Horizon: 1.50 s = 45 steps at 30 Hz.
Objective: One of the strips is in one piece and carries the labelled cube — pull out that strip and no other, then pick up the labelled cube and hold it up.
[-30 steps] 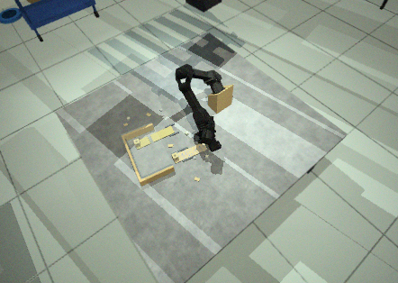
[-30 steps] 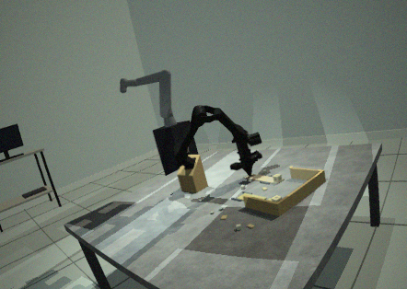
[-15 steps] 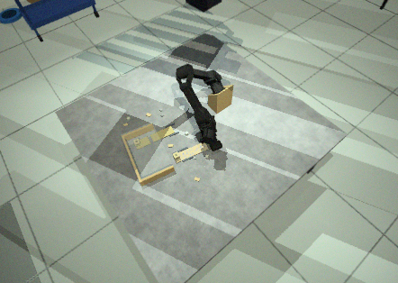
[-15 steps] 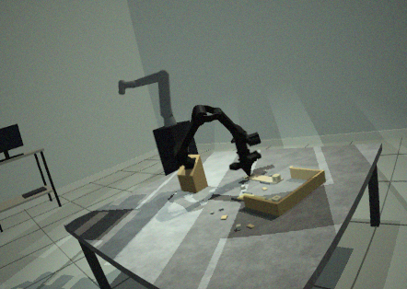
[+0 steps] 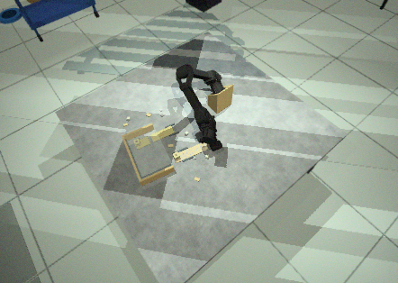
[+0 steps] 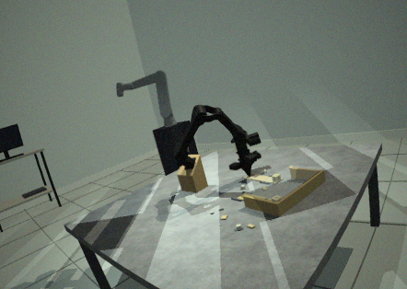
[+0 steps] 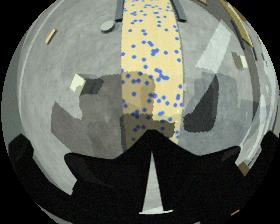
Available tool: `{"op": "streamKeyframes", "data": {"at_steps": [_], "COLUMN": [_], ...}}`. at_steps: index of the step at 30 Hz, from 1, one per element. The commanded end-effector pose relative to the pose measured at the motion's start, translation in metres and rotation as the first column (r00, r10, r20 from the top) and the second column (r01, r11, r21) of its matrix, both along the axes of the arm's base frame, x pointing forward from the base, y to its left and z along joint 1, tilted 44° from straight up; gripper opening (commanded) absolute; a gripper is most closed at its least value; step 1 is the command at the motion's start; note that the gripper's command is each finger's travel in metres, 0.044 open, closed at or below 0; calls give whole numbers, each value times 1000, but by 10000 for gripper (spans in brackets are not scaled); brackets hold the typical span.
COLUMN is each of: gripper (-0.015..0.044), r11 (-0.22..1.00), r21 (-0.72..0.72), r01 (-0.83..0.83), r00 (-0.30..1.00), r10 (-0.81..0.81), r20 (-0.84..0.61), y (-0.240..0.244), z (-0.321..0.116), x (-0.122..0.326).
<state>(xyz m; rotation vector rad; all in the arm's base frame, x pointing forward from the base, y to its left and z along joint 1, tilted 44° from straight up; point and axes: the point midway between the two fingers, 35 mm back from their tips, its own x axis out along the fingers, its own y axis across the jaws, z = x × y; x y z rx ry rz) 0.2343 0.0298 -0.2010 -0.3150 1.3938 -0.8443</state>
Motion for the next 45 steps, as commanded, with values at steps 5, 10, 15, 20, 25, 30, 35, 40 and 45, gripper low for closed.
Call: {"op": "streamKeyframes", "data": {"at_steps": [5, 10, 15, 20, 25, 30, 35, 40, 45], "gripper": [0, 0, 0, 0, 0, 53, 184, 315, 440], "r11": [1000, 1000, 1000, 1000, 1000, 1000, 1000, 1000, 1000], "r21": [-5, -5, -5, 0, -3, -2, -2, -3, -4], "r01": [14, 14, 14, 1, 14, 6, -2, -2, -2], "r00": [1000, 1000, 1000, 1000, 1000, 999, 999, 999, 999], "r10": [-14, -14, -14, -1, -14, -6, 1, 1, 1], "r20": [-28, -28, -28, -2, -27, -34, -40, -39, -39], "y": [-5, -5, -5, 2, 29, 24, 20, 15, 10], "z": [-2, -2, -2, 2, 30, 31, 37, 42, 47], "x": [-10, -10, -10, 0, 4, 13, 33, 49, 67]}}
